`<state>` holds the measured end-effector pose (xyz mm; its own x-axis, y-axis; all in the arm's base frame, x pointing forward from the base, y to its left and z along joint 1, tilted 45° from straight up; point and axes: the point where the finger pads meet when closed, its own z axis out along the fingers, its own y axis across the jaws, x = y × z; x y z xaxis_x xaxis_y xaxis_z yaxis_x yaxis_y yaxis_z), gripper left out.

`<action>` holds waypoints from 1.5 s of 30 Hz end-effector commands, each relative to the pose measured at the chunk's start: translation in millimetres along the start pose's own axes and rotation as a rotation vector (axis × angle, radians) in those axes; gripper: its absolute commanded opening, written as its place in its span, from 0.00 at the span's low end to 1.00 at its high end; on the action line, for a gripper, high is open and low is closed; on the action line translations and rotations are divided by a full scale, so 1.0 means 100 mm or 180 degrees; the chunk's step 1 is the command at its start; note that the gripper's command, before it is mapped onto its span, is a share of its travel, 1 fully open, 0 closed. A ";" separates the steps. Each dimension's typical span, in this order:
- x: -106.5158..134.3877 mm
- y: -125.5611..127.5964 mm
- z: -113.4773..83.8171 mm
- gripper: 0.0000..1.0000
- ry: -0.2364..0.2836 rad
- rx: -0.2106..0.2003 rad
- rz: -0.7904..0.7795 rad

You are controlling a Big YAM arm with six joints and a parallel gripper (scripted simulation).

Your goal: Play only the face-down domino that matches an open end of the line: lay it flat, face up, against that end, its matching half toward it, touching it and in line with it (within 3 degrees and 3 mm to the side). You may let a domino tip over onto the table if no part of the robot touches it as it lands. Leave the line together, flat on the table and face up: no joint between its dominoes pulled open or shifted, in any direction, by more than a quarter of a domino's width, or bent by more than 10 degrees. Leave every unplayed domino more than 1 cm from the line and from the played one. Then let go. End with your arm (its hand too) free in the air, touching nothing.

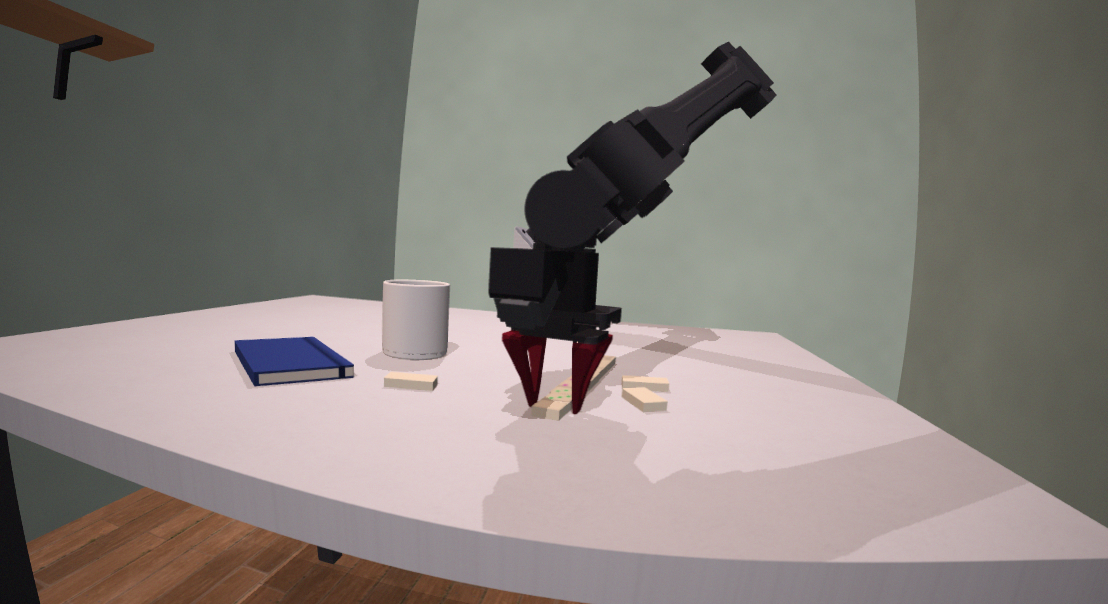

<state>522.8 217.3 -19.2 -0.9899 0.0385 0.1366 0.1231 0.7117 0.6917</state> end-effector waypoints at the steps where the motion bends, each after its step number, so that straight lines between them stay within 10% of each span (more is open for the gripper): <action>1: -0.07 0.03 -0.10 0.43 -0.0066 -0.0007 -0.0029; 14: -0.15 0.06 -0.18 0.43 -0.0123 -0.0008 -0.0065; 15: -0.04 0.01 -0.06 0.22 -0.0037 -0.0007 -0.0012; 45: -0.14 0.06 -0.18 0.22 -0.0120 -0.0012 -0.0063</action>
<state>522.8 217.1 -19.5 -0.9899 0.0385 0.1362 0.1227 0.7128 0.6905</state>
